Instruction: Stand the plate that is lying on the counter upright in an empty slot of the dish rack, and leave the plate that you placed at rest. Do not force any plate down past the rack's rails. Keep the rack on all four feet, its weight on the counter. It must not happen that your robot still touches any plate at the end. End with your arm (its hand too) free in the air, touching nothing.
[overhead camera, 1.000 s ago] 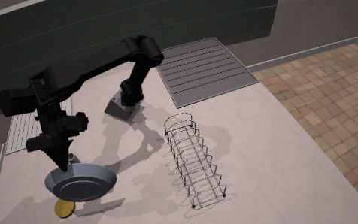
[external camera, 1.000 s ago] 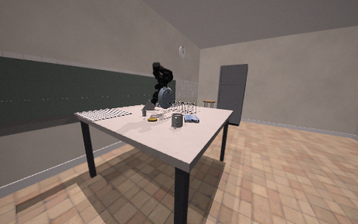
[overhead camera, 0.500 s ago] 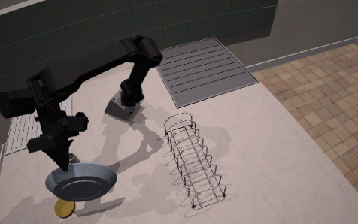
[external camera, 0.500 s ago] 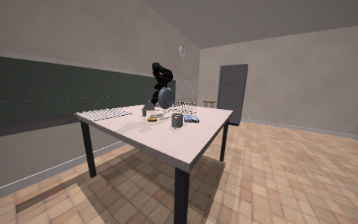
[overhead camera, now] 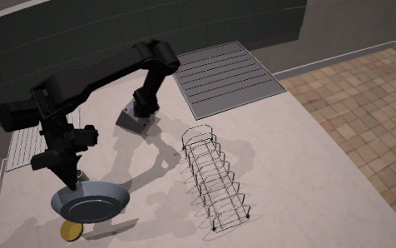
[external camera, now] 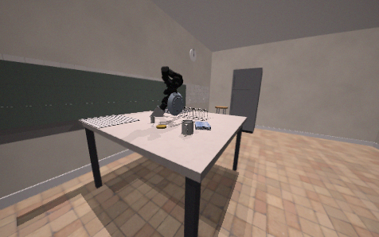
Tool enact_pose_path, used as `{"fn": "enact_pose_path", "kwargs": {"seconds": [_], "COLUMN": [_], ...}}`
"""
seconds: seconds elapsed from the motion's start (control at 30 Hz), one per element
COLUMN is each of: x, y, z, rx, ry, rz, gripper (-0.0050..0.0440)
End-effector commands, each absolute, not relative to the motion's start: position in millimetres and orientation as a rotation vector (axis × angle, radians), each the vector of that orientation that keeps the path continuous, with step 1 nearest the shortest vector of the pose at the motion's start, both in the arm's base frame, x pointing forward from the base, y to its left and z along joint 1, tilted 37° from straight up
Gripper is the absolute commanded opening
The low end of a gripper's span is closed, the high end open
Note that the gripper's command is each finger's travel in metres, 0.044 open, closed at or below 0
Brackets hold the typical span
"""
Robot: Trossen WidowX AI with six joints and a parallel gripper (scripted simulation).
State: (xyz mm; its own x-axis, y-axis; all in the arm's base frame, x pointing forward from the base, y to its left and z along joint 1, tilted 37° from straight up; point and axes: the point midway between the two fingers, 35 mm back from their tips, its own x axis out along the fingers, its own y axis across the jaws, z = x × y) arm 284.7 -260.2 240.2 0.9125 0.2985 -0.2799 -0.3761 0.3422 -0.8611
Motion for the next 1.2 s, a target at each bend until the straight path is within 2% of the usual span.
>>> {"fn": "enact_pose_path", "kwargs": {"seconds": [0.0,1.17], "x": [282.5,206.9], "y": [-262.4,-137.1], "z": [241.0,319.7], "rx": [-1.14,-1.135], "ry": [0.077,0.078], "rz": [0.43,0.44], "gripper": [0.0,0.0]}}
